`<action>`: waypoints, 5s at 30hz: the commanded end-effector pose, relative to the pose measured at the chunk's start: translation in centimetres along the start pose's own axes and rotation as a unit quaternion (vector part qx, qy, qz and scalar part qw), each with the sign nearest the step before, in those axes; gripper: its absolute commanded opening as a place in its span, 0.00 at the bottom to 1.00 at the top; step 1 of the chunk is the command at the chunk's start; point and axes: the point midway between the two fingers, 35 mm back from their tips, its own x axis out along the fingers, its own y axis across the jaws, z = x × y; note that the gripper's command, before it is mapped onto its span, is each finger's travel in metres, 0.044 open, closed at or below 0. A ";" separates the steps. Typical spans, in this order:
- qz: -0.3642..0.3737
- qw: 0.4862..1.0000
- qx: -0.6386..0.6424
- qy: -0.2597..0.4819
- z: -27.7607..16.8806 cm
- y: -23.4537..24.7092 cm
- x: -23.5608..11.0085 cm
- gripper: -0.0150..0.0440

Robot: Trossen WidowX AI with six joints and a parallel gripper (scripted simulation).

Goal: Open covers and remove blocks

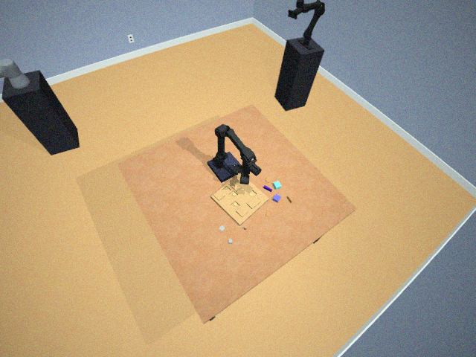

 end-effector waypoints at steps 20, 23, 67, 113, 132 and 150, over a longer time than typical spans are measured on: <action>-0.005 1.000 0.001 0.005 -5.7 -6.4 -0.1 0.39; -0.006 1.000 0.001 0.005 -6.3 -7.4 -0.1 0.39; -0.009 1.000 0.001 0.005 -8.5 -10.8 5.2 0.39; -0.007 1.000 -0.001 0.008 -8.2 -10.9 10.5 0.70; -0.008 1.000 0.000 0.006 -8.3 -10.8 6.5 1.00; -0.007 0.999 -0.050 0.005 -7.4 -8.9 2.8 0.78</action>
